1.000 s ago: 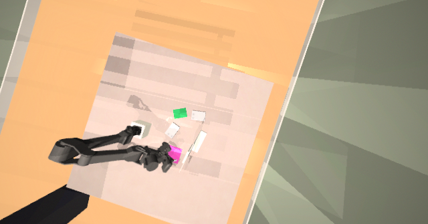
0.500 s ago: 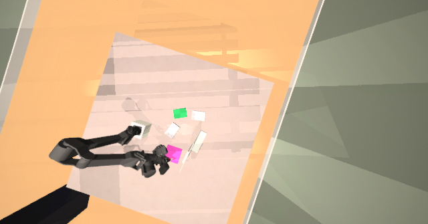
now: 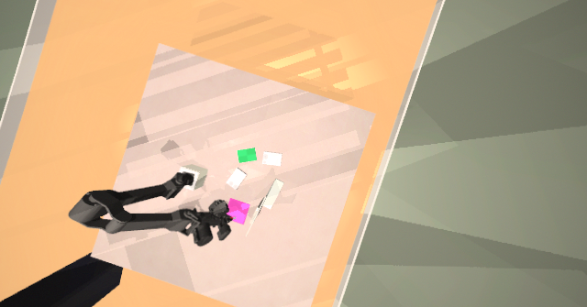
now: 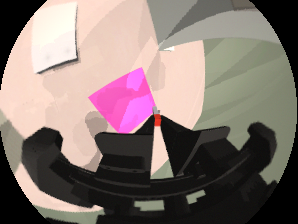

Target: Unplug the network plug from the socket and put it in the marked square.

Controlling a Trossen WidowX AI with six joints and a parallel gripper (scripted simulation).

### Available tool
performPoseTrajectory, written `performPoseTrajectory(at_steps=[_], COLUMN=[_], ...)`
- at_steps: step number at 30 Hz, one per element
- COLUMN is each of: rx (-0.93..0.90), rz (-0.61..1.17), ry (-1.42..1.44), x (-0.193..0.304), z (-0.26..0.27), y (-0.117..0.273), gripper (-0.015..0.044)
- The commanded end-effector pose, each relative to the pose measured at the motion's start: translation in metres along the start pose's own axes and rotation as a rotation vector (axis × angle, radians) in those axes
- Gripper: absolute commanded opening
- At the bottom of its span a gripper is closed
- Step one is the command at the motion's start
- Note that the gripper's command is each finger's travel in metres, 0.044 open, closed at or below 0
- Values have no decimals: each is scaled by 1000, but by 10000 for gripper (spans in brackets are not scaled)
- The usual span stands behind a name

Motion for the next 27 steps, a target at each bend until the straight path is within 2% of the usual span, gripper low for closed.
performPoseTrajectory(at_steps=[1, 27], rx=[-4, -4], rz=[-7, -6], ry=[-7, -7], x=[-1, -5], z=[3, 17], y=[-5, -27], gripper=[0, 0])
Point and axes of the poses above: the point midway between the two fingers, 35 mm back from their tips, its own y axis back along the fingers, its own z axis across the jaws, x = y × z, the point moved 7 cm from there along y, back along the fingers, and after that the axes turned 14 degrees about y, right-handed, at the moved point
